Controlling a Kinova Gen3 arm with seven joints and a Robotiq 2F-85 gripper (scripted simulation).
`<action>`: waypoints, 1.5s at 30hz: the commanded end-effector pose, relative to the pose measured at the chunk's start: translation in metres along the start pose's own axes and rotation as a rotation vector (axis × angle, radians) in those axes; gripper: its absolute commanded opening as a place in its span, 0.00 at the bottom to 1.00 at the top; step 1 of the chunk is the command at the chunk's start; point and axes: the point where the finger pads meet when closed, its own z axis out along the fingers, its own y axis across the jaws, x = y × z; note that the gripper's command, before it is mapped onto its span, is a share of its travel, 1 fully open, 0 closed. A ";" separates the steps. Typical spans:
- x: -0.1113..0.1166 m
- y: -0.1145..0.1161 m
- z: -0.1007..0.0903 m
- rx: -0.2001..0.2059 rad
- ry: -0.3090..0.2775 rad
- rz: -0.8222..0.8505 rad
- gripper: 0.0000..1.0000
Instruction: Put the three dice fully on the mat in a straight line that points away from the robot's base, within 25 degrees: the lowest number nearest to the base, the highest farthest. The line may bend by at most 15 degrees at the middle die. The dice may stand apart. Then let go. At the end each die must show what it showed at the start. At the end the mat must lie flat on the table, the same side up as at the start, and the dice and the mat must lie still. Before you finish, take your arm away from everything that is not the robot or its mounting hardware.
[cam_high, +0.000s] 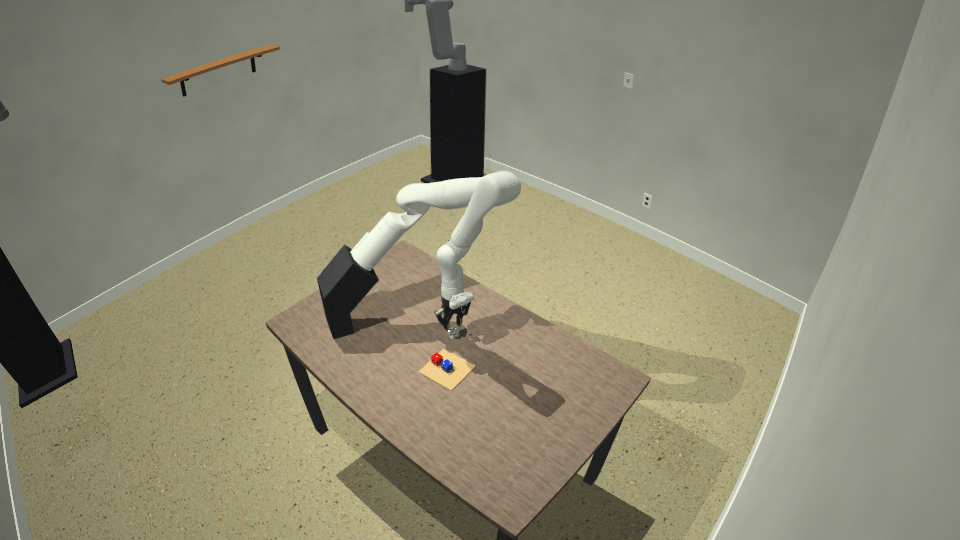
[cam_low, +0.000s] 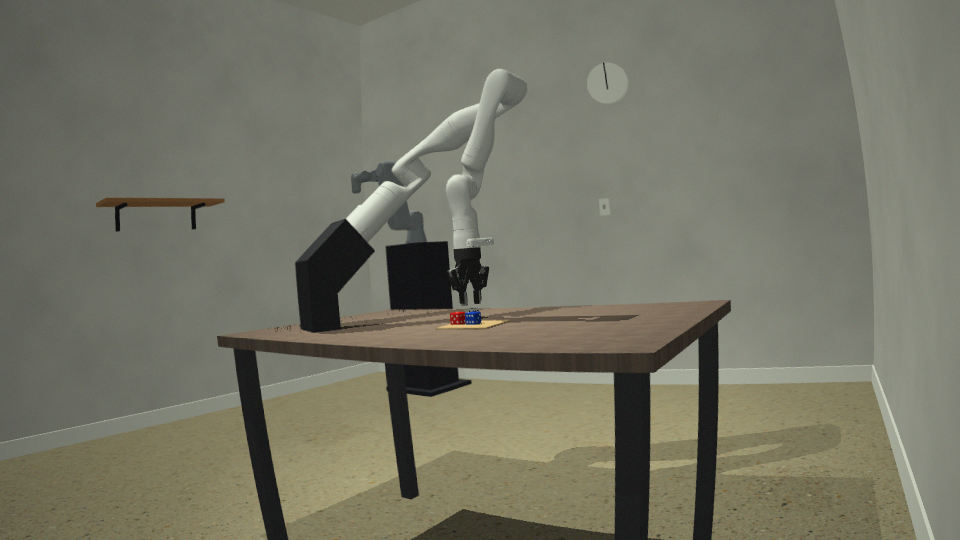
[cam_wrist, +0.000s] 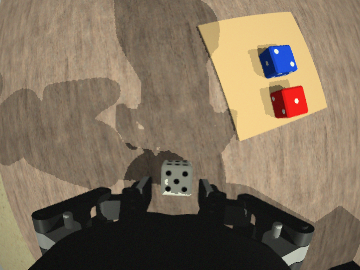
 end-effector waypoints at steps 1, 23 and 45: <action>0.003 0.001 0.001 -0.002 0.008 0.004 0.46; 0.006 0.002 0.001 -0.002 0.009 0.004 0.46; 0.006 0.002 0.001 -0.002 0.008 0.004 0.46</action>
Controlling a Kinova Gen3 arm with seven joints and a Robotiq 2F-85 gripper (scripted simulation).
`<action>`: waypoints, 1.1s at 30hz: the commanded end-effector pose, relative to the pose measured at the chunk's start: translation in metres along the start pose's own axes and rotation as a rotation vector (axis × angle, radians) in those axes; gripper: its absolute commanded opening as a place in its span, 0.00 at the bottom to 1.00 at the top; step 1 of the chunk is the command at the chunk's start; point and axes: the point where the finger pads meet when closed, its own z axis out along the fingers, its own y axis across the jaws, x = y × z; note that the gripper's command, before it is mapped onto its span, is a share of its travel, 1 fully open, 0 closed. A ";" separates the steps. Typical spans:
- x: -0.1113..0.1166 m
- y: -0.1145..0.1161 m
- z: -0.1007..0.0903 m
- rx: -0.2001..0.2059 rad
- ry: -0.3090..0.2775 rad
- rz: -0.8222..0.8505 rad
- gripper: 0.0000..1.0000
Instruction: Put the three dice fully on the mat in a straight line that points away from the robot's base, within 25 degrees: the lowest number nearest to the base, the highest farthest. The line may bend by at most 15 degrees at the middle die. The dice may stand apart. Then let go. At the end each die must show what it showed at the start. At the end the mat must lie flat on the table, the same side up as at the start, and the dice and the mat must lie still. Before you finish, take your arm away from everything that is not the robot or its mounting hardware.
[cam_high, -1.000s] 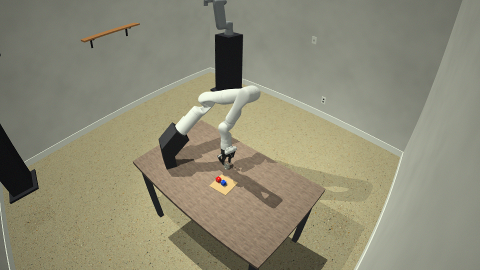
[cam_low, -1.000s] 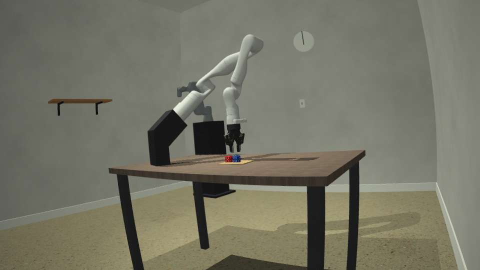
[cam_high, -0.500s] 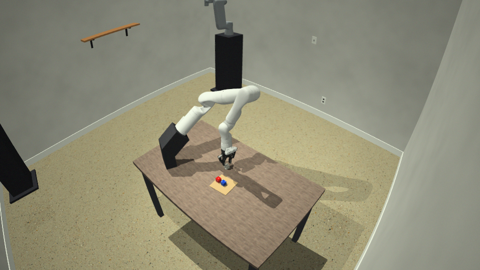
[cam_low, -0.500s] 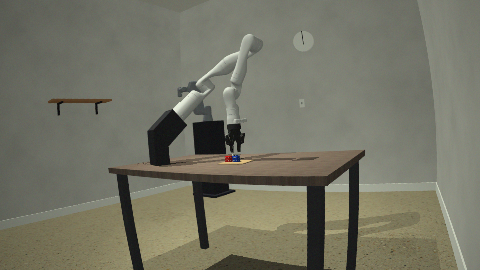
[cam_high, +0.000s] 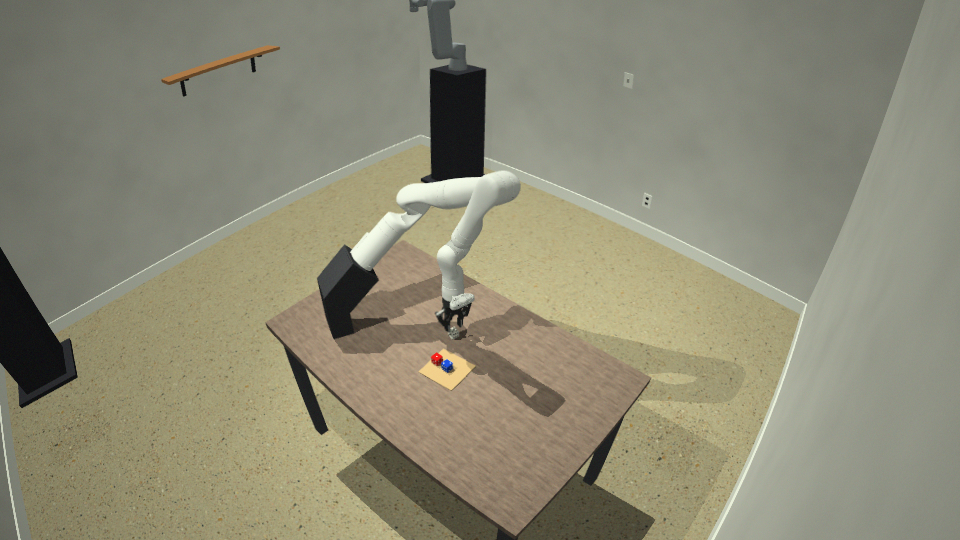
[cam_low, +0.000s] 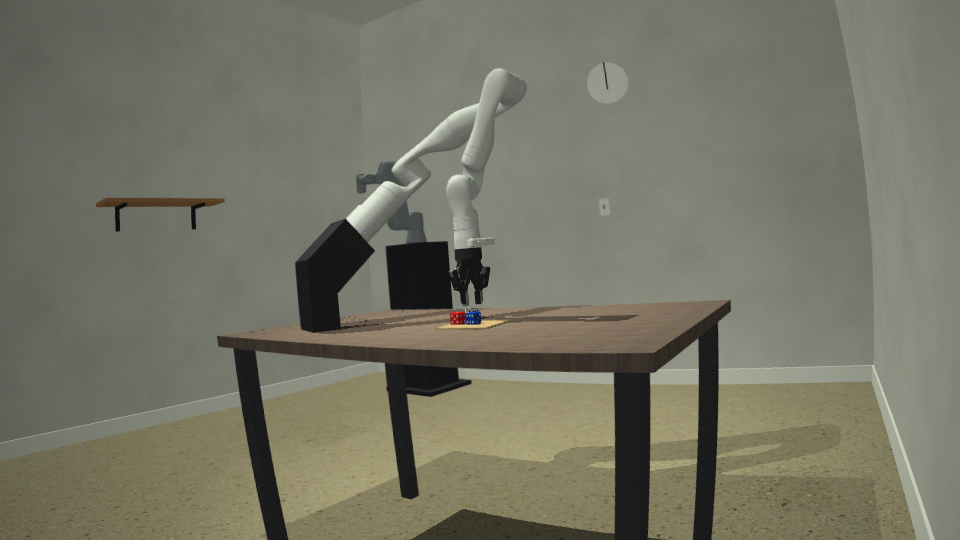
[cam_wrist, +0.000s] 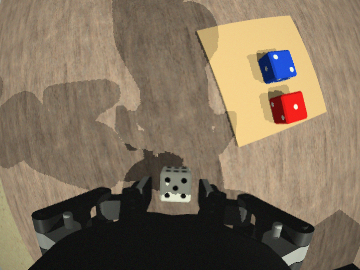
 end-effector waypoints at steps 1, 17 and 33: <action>0.000 0.002 0.000 -0.002 -0.002 0.001 0.46; 0.000 0.002 0.000 -0.002 -0.002 0.001 0.46; -0.004 0.002 0.000 -0.002 -0.005 0.001 0.46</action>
